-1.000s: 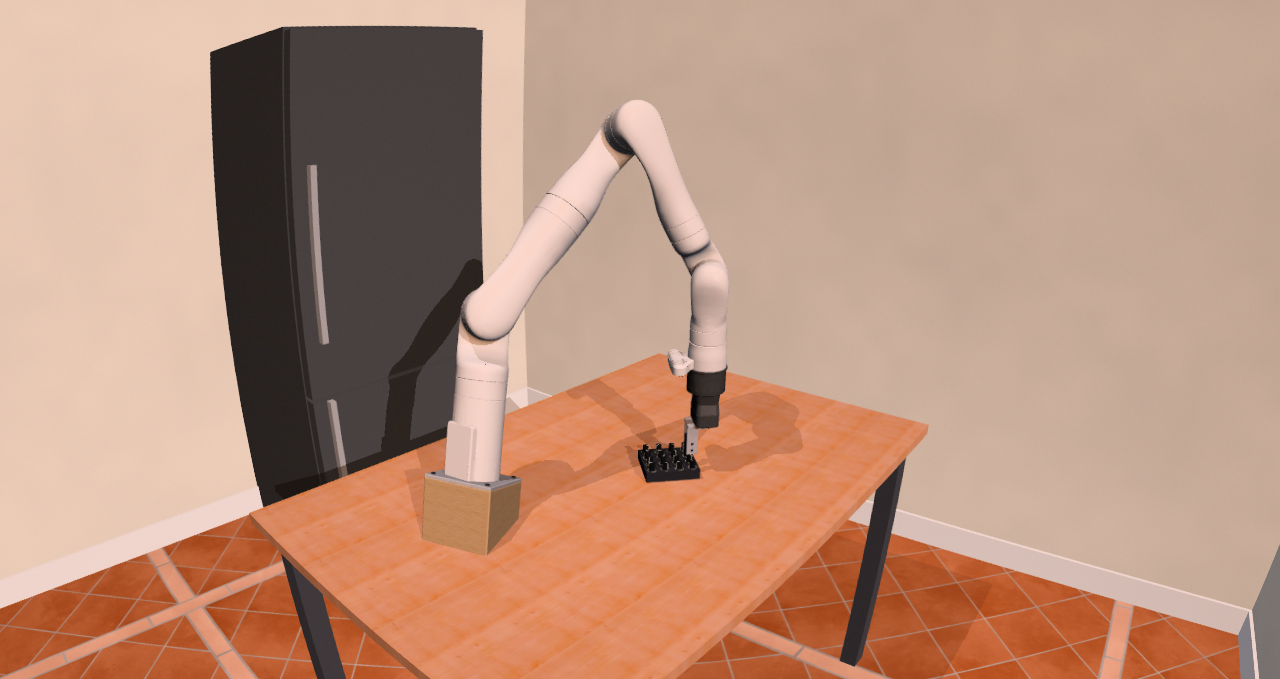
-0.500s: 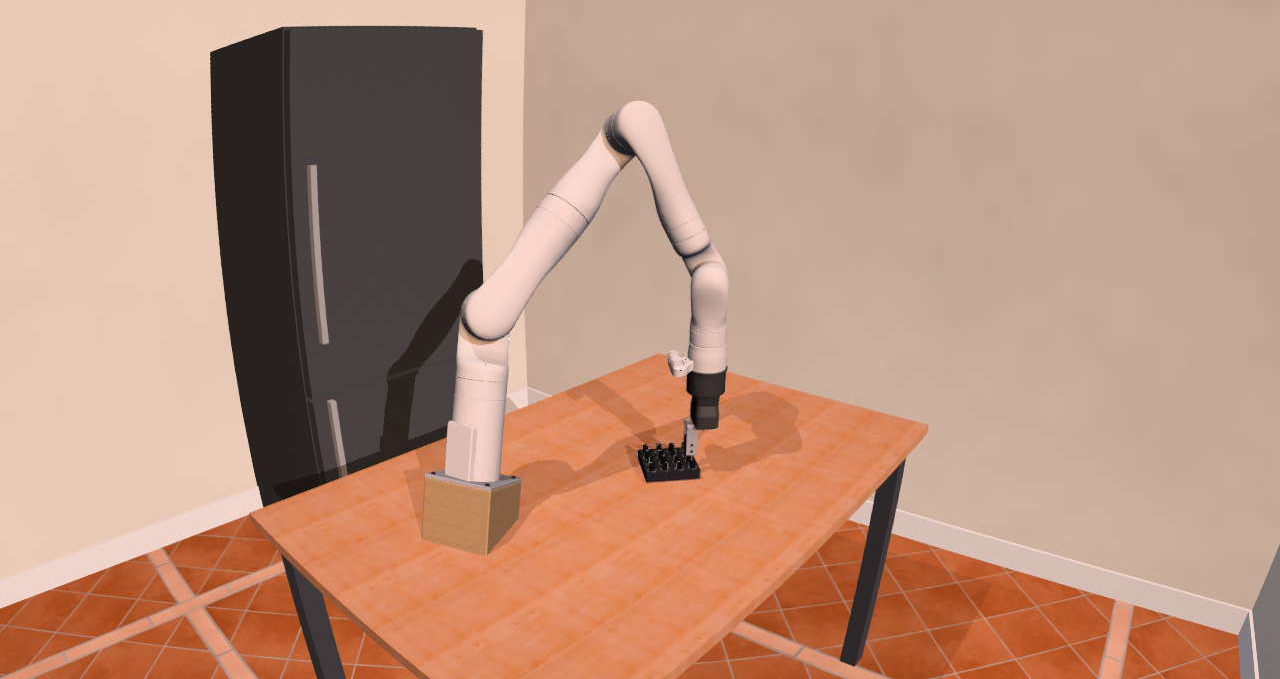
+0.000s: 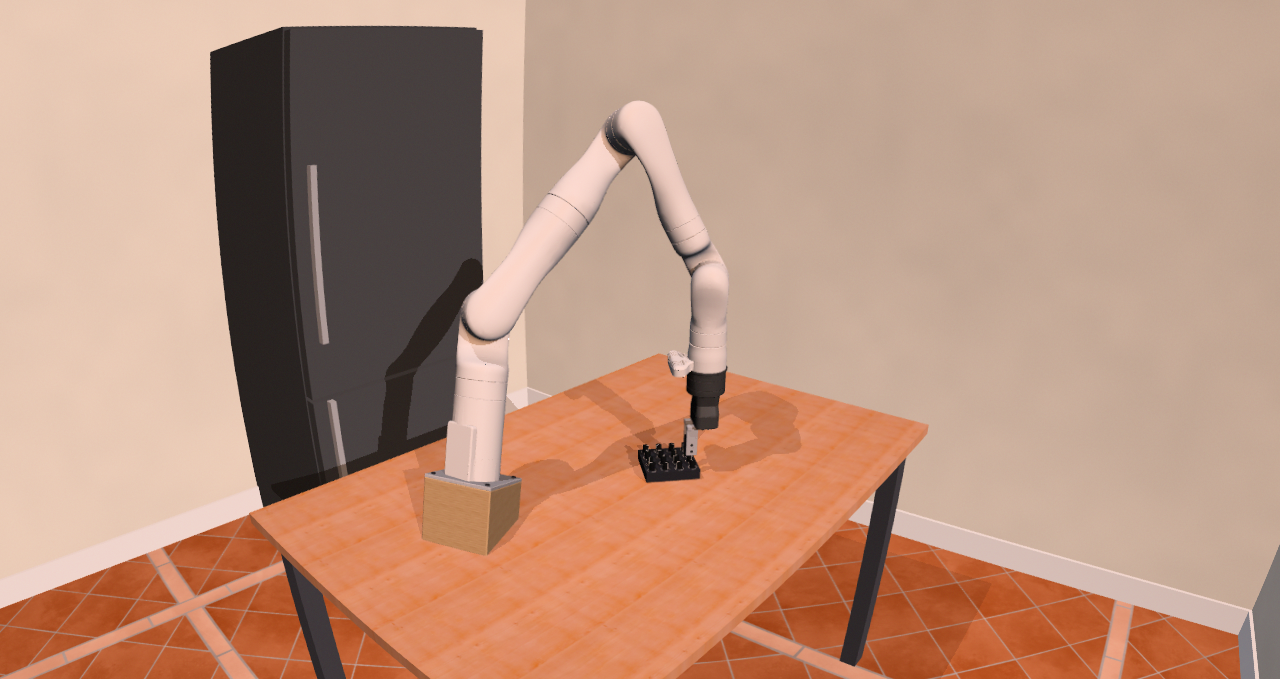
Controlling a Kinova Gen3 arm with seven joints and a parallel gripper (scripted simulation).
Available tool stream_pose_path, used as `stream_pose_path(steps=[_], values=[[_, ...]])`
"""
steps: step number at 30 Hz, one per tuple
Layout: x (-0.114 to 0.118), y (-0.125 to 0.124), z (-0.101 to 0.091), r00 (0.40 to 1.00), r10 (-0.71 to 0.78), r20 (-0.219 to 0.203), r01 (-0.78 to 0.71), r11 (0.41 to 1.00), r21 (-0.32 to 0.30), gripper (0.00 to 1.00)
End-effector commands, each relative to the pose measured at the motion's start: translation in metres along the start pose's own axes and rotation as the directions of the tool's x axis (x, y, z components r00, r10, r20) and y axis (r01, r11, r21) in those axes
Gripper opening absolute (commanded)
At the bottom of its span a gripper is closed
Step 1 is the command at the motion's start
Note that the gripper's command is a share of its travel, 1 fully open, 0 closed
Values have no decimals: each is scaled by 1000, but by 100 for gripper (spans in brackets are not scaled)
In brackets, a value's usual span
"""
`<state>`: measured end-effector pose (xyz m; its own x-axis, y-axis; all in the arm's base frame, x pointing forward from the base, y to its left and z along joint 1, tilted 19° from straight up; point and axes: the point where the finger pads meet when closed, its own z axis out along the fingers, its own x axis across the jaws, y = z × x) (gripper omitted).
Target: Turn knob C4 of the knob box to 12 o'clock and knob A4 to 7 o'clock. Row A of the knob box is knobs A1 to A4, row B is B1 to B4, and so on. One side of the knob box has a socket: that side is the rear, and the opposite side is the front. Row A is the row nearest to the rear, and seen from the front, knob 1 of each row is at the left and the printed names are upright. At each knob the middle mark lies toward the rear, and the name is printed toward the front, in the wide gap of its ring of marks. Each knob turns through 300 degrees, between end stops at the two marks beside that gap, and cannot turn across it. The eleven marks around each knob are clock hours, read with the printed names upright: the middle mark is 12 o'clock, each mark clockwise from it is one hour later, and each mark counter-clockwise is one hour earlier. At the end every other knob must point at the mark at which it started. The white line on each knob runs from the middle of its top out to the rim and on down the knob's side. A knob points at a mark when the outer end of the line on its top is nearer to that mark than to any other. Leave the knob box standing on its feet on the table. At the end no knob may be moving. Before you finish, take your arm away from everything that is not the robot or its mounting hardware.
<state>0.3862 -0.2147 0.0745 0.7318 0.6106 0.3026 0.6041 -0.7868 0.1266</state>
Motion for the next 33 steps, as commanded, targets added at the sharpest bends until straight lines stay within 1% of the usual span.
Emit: stream_pose_path(steps=[1,19,33], values=[[0,1,-1,1000,0,0,0,1000,-2,46],[0,1,0,1000,0,0,0,1000,-2,46],[0,1,8,1000,0,0,0,1000,-2,46]])
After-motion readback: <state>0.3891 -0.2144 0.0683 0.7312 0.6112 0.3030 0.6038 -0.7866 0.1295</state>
